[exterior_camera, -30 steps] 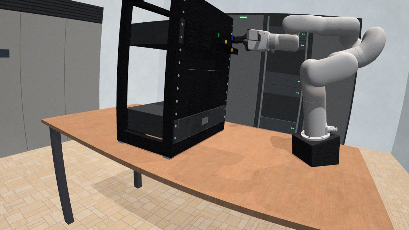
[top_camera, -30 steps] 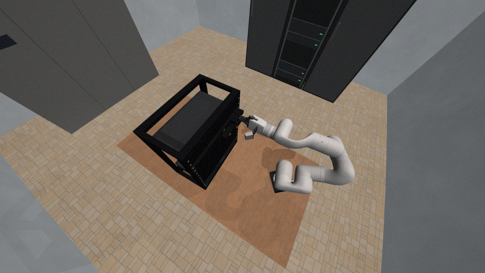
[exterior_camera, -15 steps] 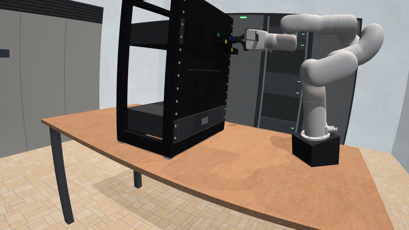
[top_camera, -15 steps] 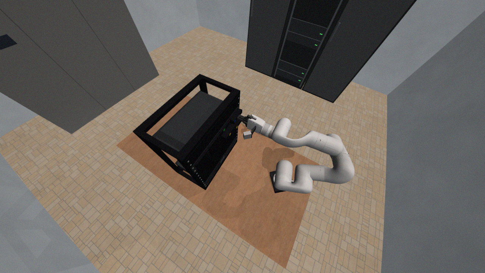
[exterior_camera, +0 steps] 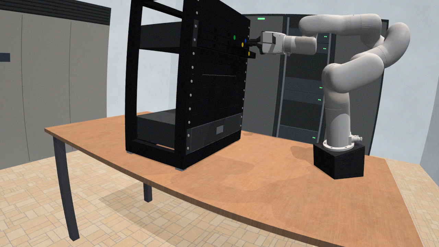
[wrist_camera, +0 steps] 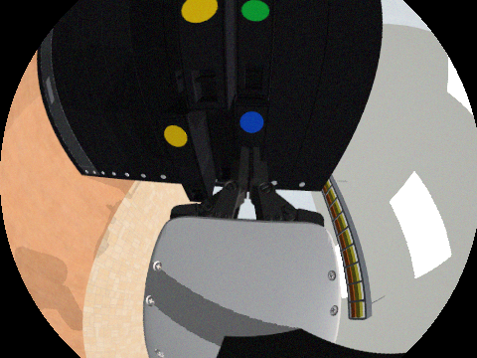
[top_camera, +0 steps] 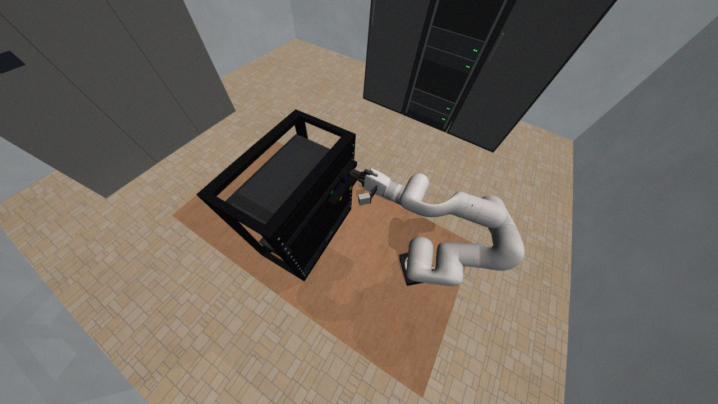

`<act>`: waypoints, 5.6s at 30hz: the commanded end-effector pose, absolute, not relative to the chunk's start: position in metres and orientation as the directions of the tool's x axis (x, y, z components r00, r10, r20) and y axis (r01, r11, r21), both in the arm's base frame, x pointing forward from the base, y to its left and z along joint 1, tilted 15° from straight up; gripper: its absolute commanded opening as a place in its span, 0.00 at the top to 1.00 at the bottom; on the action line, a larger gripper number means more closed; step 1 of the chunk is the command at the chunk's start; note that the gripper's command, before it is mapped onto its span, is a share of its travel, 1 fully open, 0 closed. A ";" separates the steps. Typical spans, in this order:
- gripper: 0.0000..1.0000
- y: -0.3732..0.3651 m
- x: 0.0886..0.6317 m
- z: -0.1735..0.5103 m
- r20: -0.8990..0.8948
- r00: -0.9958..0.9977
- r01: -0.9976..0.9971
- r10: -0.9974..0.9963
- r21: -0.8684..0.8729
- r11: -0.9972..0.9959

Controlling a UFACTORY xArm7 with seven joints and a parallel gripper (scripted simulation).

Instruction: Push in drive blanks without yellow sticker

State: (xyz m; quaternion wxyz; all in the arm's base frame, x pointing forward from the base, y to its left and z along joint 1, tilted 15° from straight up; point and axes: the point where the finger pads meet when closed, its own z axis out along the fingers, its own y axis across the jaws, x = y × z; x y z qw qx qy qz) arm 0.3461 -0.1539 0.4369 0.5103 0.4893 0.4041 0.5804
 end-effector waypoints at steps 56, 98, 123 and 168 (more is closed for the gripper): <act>1.00 -0.156 0.357 0.441 0.155 0.001 -0.200 0.988 0.968 -0.152; 1.00 -0.153 0.287 0.427 0.155 0.001 -0.200 0.988 0.968 -0.152; 1.00 -0.152 0.267 0.423 0.155 0.001 -0.200 0.988 0.968 -0.152; 1.00 -0.152 0.267 0.423 0.155 0.001 -0.200 0.988 0.968 -0.152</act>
